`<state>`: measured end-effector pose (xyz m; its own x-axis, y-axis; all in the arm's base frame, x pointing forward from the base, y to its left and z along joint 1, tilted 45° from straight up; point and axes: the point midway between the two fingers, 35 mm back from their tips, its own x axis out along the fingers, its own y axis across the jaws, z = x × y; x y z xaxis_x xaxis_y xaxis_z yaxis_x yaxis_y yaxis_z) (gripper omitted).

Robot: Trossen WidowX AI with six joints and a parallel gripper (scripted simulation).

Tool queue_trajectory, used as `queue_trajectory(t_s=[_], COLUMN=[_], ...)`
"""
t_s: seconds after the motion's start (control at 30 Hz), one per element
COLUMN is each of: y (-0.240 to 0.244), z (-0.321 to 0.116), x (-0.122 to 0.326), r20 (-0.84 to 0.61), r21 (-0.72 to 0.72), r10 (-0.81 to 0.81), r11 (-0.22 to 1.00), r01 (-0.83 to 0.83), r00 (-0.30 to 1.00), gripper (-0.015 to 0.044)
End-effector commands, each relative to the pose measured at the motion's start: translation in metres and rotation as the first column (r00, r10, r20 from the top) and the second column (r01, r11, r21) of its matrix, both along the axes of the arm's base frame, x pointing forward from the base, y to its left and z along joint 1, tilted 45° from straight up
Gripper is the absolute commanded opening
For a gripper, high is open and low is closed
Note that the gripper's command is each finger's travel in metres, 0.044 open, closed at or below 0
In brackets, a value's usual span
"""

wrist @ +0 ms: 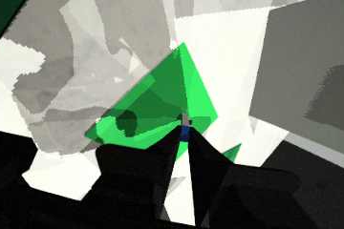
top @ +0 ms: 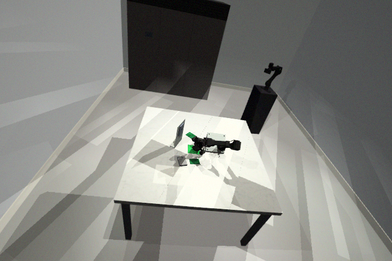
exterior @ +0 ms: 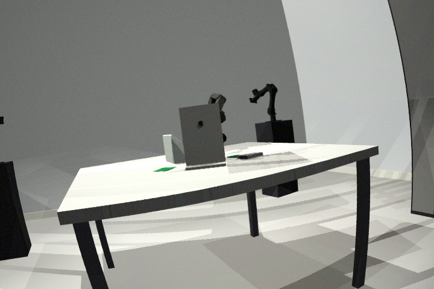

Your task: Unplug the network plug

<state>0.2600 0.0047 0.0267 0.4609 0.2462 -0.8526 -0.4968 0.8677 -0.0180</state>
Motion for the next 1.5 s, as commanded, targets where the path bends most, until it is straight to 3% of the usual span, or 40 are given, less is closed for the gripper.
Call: queue_trajectory(t_s=[0.0, 0.33, 0.53, 1.47], y=[0.002, 0.002, 0.002, -0.007], z=[-0.002, -0.001, -0.001, 0.02], x=[0.0, 0.001, 0.001, -0.012], r20=[-0.005, -0.001, -0.001, -0.005], r21=[0.0, 0.0, 0.0, -0.001], r10=[-0.004, 0.0, 0.0, -0.003], r11=[1.0, 1.0, 1.0, 1.0], r01=[0.004, 0.0, 0.0, 0.003], r00=[1.0, 1.0, 1.0, 1.0], gripper=[0.0, 0.0, 0.0156, 0.0156])
